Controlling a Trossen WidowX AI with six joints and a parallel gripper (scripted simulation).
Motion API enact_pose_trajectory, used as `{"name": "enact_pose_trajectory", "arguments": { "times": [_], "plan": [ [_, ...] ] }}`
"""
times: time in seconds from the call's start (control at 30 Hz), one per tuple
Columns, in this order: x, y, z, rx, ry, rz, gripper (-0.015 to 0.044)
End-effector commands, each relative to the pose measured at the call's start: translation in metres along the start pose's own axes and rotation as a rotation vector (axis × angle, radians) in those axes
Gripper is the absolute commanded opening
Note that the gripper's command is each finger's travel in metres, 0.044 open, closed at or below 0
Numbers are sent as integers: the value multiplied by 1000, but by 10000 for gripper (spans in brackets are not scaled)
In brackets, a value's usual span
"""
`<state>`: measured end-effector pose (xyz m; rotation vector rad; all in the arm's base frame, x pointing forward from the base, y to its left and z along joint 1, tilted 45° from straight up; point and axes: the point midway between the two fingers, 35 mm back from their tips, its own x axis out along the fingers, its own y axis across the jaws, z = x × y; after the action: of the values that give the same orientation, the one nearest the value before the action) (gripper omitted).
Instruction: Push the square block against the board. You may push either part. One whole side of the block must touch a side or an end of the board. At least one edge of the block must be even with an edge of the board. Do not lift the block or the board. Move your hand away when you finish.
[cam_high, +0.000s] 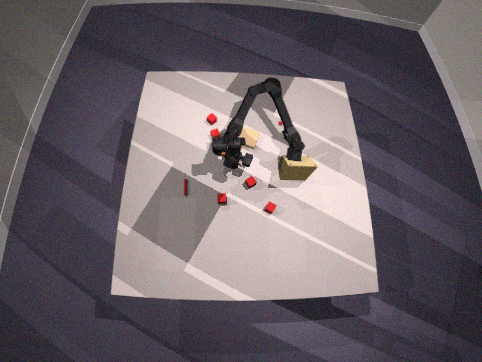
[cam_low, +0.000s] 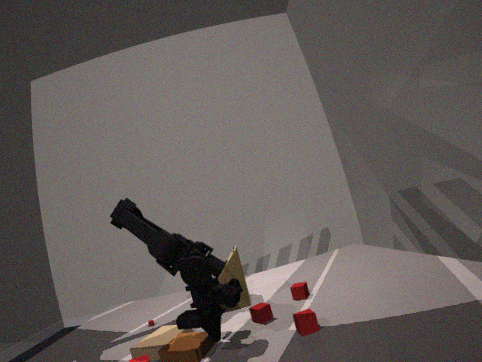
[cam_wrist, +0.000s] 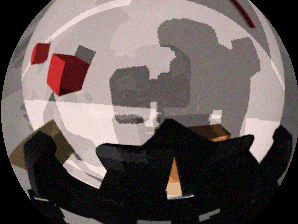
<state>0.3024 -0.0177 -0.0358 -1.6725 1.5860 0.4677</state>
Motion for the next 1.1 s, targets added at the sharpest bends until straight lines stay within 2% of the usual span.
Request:
{"name": "enact_pose_trajectory", "arguments": {
  "times": [0.0,1.07],
  "plan": [
    [3,0,-10,8,15,7,0],
    [4,-2,30,9,16,6,0]
  ]
}}
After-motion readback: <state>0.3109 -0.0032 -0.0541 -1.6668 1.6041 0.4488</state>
